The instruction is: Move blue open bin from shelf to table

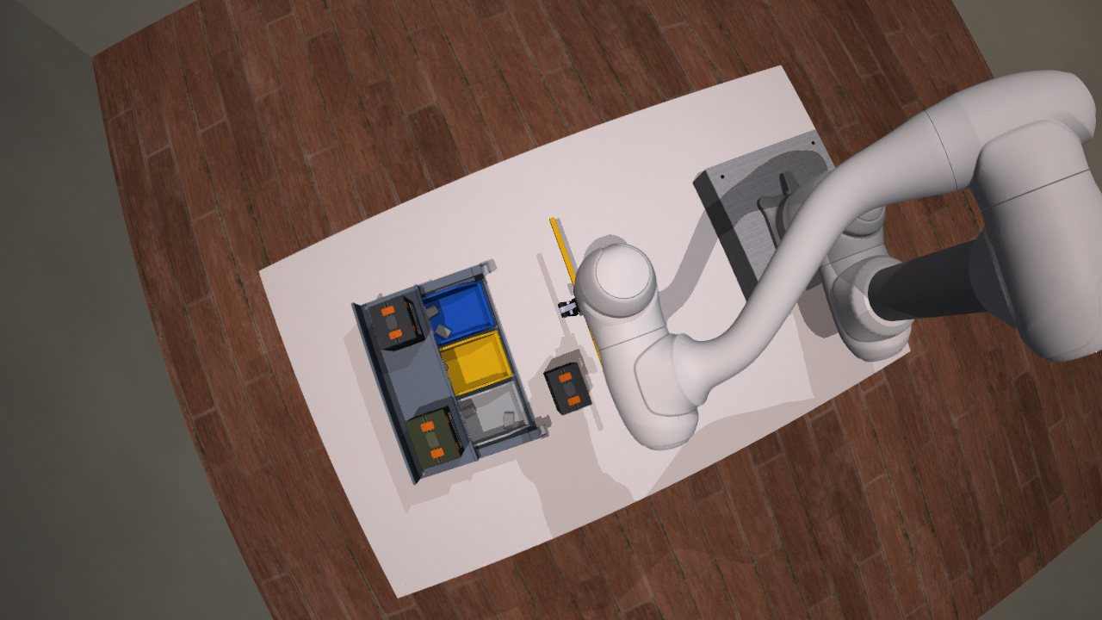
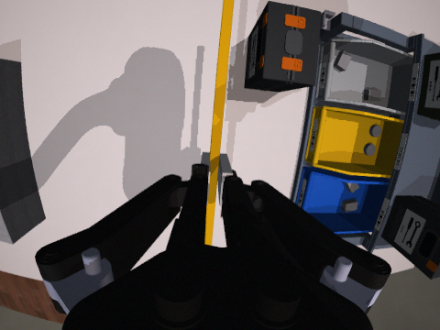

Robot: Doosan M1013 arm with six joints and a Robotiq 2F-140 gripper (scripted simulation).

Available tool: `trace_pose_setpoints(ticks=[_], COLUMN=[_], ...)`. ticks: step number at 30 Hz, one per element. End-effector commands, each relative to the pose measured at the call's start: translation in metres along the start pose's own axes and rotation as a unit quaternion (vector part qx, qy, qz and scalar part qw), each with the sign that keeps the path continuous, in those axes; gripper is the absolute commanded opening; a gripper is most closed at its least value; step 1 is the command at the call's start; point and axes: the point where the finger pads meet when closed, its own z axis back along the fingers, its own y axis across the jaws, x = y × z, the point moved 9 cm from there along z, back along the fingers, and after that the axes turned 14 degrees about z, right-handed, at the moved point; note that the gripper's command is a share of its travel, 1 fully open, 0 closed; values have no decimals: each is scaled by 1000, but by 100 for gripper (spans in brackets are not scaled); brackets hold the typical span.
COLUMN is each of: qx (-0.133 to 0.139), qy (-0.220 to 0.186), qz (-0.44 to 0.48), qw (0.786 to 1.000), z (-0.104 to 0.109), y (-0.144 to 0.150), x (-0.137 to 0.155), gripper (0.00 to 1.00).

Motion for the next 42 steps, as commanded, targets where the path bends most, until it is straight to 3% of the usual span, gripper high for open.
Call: trace_pose_setpoints(ticks=[1, 4, 9, 42], qx=[0, 0, 0, 0], qy=[0, 0, 0, 0], qz=[0, 0, 0, 0], qw=[1000, 1000, 1000, 1000], z=[0, 0, 0, 0], y=[0, 0, -55, -57], x=[0, 0, -3, -3], gripper=[0, 0, 0, 0])
